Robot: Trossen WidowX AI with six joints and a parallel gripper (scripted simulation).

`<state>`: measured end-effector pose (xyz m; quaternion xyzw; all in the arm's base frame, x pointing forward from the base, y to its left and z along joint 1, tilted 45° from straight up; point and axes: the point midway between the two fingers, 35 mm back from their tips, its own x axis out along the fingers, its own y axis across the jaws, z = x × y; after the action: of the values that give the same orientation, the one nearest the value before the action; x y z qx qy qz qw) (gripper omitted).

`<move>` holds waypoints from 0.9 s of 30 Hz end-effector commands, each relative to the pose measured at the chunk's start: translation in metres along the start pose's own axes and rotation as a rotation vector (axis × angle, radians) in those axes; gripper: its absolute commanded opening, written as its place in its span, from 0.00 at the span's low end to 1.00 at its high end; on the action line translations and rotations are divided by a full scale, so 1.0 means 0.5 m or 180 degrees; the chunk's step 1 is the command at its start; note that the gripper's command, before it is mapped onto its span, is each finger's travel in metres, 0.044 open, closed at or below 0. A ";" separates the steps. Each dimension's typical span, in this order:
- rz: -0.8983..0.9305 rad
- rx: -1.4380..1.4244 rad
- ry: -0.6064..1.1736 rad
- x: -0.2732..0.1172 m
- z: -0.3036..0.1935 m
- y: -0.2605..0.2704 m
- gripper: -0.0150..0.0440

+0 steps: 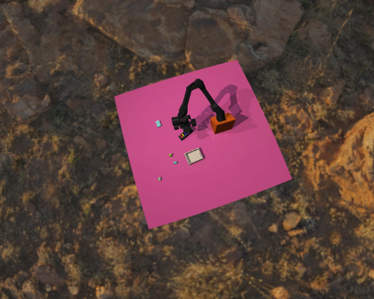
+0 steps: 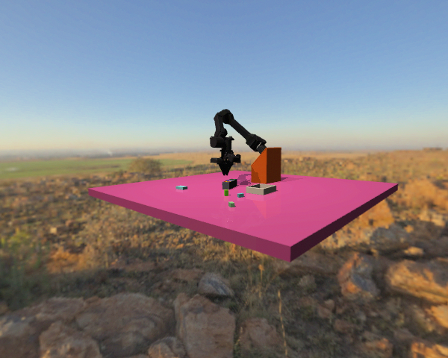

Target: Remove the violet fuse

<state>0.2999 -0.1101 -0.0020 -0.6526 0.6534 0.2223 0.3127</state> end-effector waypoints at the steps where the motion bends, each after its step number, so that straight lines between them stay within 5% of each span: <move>1: 0.0133 -0.1586 -0.0067 -0.021 0.069 0.011 0.38; 27: 0.0133 -0.1586 -0.0067 0.007 0.068 0.012 0.38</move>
<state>0.3001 -0.0872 -0.0249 -0.6952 0.5892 0.3846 0.1475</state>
